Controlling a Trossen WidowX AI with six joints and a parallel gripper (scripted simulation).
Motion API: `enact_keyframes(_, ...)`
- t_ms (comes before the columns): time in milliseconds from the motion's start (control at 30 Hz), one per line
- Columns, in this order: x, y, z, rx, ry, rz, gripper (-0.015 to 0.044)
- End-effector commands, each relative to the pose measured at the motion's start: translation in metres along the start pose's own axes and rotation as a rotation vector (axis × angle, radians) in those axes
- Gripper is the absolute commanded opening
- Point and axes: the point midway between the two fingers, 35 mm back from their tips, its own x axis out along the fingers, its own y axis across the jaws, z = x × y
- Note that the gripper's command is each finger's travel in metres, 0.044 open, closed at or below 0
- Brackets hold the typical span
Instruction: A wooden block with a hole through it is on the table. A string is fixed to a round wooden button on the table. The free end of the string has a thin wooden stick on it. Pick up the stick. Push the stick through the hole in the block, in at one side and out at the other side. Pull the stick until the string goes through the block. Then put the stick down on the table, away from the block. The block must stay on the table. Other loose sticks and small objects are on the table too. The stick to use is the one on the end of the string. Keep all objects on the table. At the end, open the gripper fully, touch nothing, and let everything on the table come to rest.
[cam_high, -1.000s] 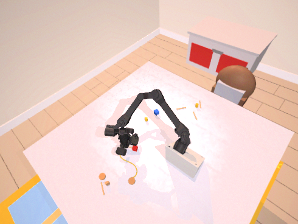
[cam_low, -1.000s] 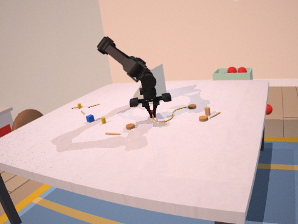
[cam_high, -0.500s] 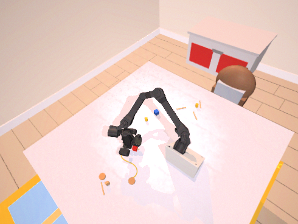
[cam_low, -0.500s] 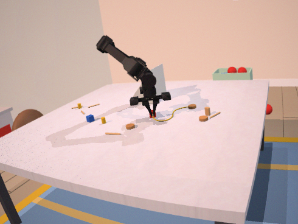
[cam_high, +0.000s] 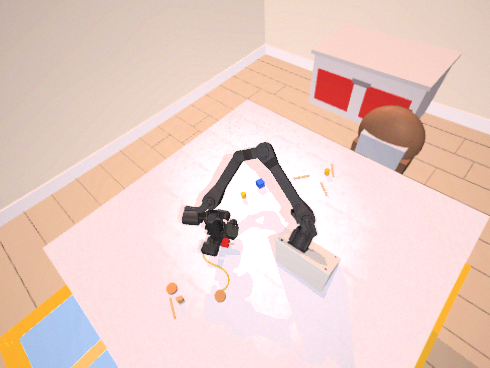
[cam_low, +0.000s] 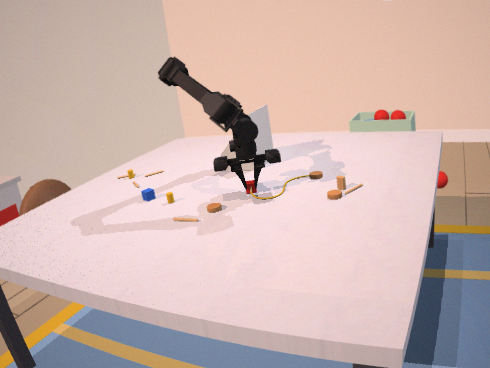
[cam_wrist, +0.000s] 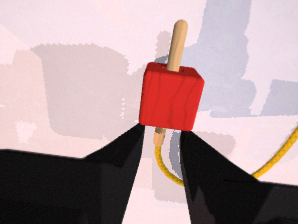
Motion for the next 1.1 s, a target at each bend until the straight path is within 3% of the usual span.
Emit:
enact_keyframes(0, -0.035, -0.001, -0.007, 0.007, 0.016, -0.008, 0.0120)
enact_keyframes(100, -0.074, -0.001, -0.005, 0.007, 0.015, -0.007, 0.0120)
enact_keyframes(333, -0.074, -0.001, -0.007, 0.067, 0.035, -0.002, 0.0120)
enact_keyframes(1067, -0.074, -0.002, 0.031, 2.097, -0.004, -0.010, 0.0120)
